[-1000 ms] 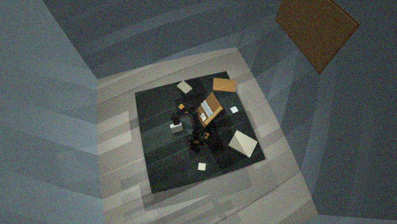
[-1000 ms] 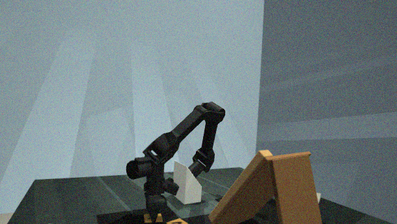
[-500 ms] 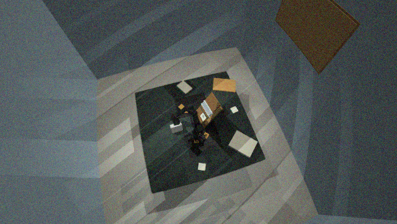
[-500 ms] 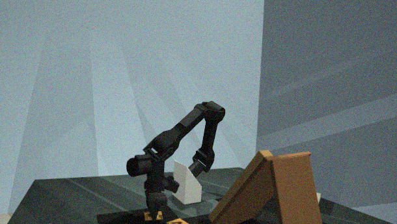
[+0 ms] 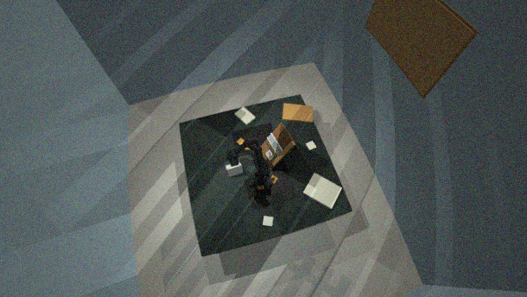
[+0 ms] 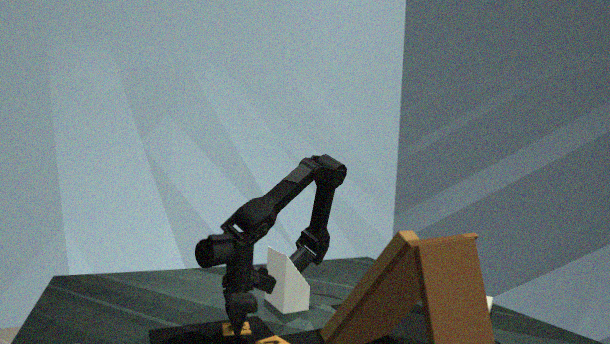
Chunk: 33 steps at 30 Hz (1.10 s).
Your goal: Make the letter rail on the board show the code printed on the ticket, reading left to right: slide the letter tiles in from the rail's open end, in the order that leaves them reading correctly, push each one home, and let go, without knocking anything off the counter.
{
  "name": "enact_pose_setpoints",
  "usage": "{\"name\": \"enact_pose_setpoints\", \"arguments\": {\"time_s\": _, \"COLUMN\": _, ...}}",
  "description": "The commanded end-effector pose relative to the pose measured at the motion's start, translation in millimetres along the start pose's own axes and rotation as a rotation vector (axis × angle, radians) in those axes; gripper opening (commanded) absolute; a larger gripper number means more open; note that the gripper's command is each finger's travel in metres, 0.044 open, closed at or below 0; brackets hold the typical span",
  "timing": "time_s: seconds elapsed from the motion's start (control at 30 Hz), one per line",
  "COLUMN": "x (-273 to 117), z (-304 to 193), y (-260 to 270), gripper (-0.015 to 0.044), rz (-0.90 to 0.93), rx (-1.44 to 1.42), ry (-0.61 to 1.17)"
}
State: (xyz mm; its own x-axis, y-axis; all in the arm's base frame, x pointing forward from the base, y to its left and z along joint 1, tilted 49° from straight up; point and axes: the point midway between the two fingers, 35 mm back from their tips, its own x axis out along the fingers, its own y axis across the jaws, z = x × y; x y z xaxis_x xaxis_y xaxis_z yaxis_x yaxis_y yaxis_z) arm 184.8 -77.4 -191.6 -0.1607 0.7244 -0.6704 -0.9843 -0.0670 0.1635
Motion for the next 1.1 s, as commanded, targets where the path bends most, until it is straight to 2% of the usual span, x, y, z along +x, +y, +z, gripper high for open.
{"name": "enact_pose_setpoints", "arguments": {"time_s": 0.0, "x": -5.1, "z": 2.3, "y": -5.4, "gripper": 0.0, "rz": -0.01, "rx": 0.026, "ry": 0.022}}
{"name": "enact_pose_setpoints", "arguments": {"time_s": 1.07, "x": -78.7, "z": 60.9, "y": -74.9, "gripper": 0.0, "rz": -0.271, "rx": 0.384, "ry": 0.255}}
